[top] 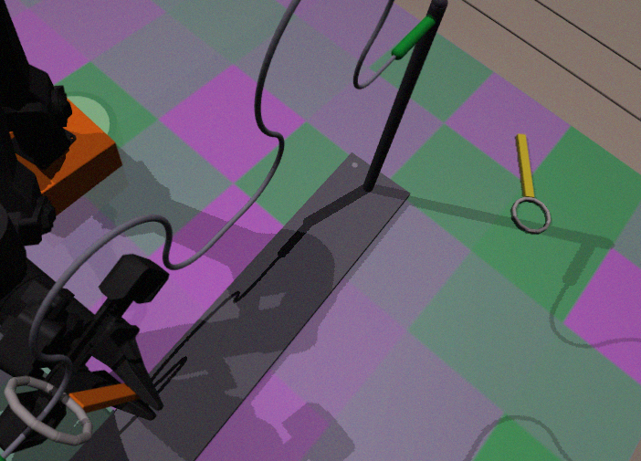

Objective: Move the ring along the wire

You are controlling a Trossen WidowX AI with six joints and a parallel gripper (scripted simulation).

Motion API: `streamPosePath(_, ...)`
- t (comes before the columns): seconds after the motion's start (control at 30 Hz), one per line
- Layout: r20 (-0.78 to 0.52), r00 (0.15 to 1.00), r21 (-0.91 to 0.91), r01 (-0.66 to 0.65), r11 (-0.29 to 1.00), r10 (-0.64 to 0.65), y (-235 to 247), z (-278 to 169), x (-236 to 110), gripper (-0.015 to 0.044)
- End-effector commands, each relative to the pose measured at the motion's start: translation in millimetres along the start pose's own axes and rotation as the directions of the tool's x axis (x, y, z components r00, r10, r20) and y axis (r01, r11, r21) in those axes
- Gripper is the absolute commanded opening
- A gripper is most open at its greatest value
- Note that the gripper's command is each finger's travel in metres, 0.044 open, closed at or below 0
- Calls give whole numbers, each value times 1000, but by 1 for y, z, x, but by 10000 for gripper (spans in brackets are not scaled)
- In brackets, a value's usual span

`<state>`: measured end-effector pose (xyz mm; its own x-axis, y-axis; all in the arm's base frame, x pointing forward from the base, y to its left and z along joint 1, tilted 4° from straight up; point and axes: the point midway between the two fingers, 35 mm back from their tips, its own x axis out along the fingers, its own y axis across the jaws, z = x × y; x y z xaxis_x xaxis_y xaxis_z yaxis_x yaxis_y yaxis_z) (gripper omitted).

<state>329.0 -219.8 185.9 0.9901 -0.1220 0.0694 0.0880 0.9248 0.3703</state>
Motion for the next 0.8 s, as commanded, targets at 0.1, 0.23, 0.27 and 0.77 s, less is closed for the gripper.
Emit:
streamPosePath(0.1, -29, 1000, 115, 1, 993, 3, 20, 2, -4, -150)
streamPosePath(0.23, -73, 997, 181, -1, 983, 14, 30, 4, -10, -150)
streamPosePath(0.27, -84, 996, 199, -2, 980, 19, 33, 5, -11, -150)
streamPosePath(0.77, -250, 959, 475, -1, 880, 136, 77, 27, -36, -150)
